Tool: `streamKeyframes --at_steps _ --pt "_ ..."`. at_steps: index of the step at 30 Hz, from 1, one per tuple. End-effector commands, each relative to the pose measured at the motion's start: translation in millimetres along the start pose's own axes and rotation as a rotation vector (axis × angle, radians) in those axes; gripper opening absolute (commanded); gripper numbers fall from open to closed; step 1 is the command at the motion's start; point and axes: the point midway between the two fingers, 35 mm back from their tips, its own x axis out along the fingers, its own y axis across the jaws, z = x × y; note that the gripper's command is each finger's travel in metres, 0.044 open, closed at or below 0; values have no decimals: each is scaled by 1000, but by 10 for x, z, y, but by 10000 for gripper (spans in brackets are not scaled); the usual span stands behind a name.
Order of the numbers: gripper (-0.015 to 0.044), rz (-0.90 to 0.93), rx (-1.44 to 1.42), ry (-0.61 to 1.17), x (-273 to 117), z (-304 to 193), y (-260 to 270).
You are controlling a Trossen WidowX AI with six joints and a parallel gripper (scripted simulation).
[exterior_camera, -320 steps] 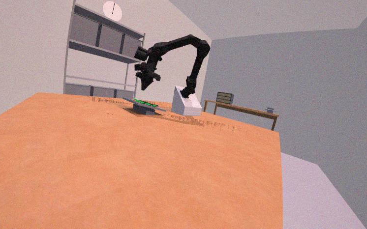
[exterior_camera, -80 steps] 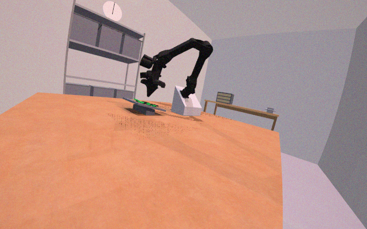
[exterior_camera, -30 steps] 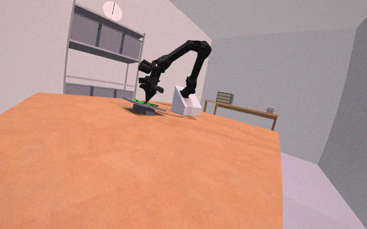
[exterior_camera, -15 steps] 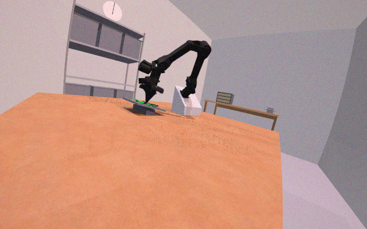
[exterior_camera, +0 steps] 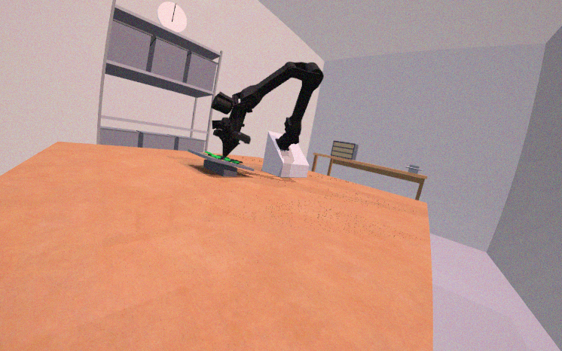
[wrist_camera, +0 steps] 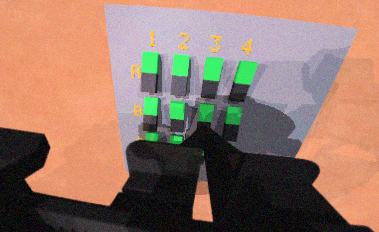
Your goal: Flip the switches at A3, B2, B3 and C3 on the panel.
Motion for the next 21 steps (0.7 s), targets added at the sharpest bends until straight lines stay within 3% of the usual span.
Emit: streamKeyframes --at_steps 1,8,14,21 --pt "0 3 3 -1 9 -2 4" --pt "0 -1 -1 0 -10 5 -2" --pt "0 0 3 25 -612 27 -7" --pt "0 0 3 26 -634 9 -5"
